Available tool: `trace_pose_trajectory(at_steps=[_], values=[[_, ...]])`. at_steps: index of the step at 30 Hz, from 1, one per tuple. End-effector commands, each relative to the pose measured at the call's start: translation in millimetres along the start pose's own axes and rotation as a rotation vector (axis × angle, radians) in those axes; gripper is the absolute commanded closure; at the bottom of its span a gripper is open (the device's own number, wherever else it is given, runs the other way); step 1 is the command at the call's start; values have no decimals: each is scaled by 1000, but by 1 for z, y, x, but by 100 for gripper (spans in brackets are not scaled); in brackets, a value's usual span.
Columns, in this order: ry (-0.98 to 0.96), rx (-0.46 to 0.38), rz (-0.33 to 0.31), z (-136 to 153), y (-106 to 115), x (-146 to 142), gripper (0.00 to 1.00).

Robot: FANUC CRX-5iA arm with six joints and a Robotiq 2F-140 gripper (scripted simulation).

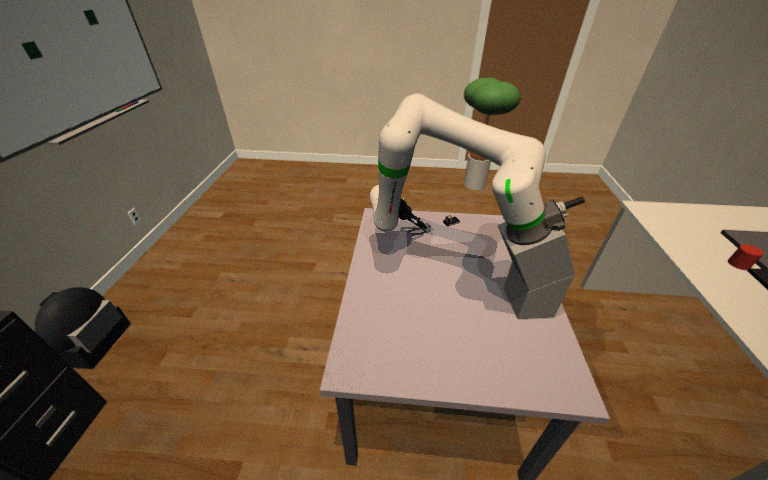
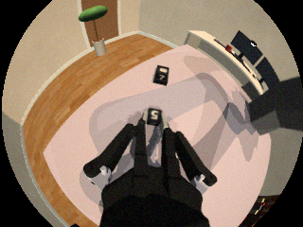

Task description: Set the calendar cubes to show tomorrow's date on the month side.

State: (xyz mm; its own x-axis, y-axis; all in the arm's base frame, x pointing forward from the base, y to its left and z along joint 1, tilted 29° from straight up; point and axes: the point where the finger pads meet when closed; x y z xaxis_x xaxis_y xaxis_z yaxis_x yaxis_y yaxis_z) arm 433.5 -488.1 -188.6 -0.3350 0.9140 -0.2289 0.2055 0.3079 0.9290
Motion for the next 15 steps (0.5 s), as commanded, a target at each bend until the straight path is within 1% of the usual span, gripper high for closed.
trace_pose_trajectory(at_steps=[1,8,15], values=[[0,0,0,0,0,0,75],[0,0,0,-4,4,-1,75],[0,0,0,-21,21,-2,75]])
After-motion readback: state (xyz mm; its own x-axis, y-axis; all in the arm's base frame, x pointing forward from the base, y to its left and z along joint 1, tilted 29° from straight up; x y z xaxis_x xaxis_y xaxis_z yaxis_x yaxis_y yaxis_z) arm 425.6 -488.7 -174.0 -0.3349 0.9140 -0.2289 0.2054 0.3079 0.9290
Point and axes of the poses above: the point where the finger pads meet when closed, its own y axis back along the fingers, its own x axis across the jaws, z = x × y, and after that the axes turned 6 degrees about -y, right-handed
